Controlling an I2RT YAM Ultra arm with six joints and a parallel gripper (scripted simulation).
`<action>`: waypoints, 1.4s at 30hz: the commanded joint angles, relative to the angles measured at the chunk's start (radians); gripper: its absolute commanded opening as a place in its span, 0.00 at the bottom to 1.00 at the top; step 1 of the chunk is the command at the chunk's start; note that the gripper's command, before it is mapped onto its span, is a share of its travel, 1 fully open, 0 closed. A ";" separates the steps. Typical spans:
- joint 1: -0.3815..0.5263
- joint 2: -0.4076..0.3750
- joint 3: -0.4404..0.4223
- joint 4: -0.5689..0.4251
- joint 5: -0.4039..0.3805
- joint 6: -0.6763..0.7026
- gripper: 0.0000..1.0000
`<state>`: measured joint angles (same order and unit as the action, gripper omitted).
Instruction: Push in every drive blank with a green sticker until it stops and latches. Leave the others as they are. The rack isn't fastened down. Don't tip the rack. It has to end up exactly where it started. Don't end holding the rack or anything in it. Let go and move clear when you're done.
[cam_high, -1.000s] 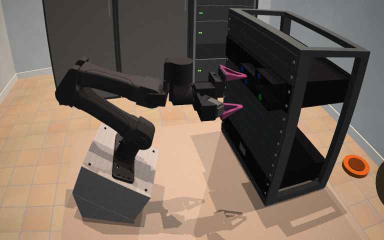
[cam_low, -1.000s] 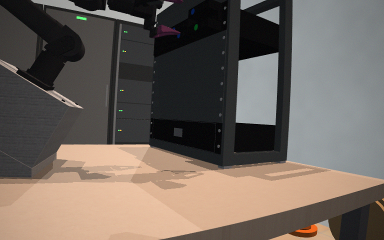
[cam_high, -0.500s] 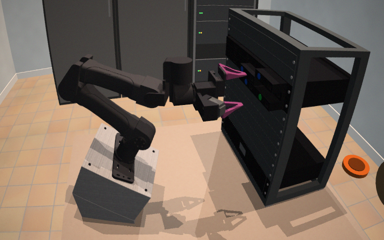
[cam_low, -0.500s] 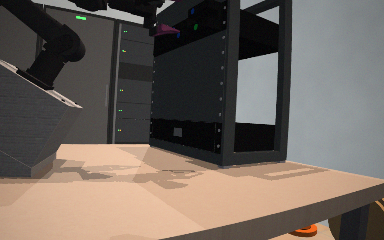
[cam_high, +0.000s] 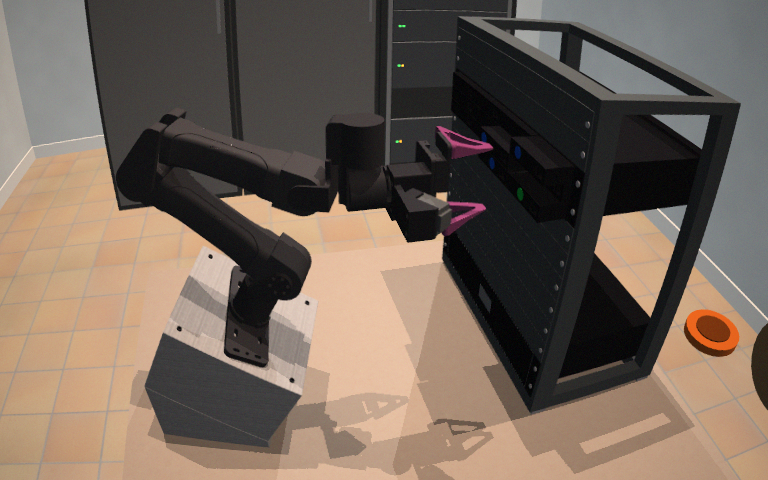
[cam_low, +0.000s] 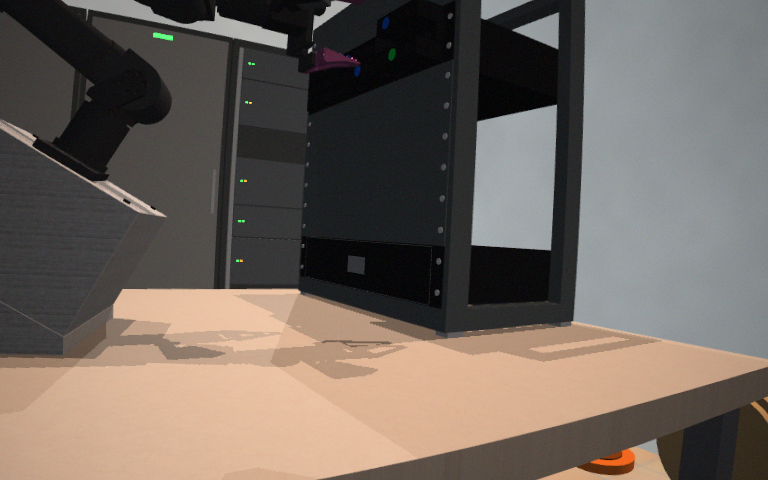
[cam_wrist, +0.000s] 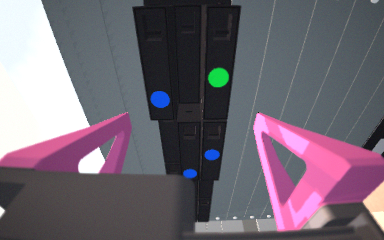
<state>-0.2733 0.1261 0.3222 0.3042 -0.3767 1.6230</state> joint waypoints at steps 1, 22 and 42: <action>-0.011 0.000 0.025 0.013 -0.007 0.001 1.00; -0.011 0.000 0.025 0.013 -0.006 0.001 1.00; -0.011 0.000 0.025 0.013 -0.006 0.001 0.00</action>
<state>-0.2733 0.1261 0.3222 0.3042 -0.3767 1.6230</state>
